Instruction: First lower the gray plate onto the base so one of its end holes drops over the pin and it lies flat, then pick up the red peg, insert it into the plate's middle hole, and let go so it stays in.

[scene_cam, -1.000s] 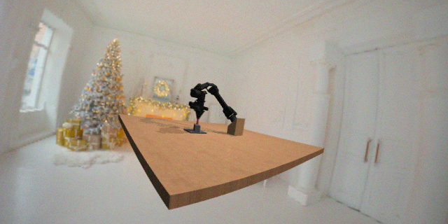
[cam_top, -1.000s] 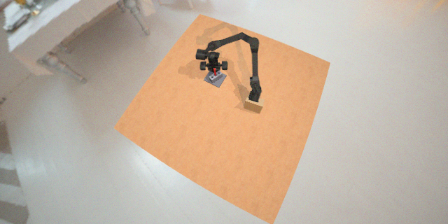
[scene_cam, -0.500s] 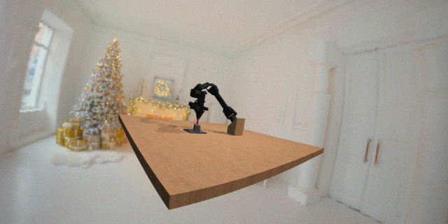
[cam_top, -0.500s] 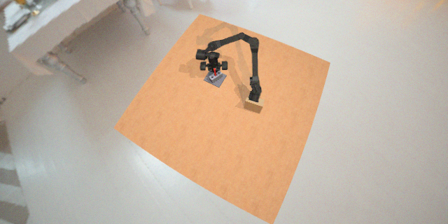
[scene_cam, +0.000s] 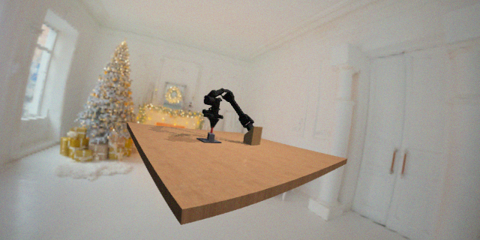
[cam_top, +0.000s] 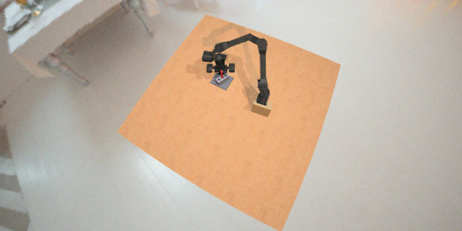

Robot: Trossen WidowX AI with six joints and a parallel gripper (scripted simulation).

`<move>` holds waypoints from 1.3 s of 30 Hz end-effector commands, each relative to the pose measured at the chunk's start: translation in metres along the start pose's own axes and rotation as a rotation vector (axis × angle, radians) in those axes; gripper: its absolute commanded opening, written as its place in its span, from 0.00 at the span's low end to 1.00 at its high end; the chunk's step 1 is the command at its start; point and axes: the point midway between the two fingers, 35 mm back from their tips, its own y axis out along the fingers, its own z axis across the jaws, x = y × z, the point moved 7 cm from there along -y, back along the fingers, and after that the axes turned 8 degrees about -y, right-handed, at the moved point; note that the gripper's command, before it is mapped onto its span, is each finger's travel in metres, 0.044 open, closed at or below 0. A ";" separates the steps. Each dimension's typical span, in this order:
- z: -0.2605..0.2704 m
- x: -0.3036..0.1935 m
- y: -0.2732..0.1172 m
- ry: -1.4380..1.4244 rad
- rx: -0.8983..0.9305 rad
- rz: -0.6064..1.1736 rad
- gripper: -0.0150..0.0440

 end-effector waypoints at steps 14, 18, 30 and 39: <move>0.000 0.000 0.000 0.000 0.000 0.000 0.51; 0.000 0.000 0.000 0.000 0.000 0.000 0.51; 0.000 -0.001 -0.004 -0.013 -0.003 -0.003 0.51; -0.001 -0.003 -0.009 -0.014 -0.004 -0.003 0.51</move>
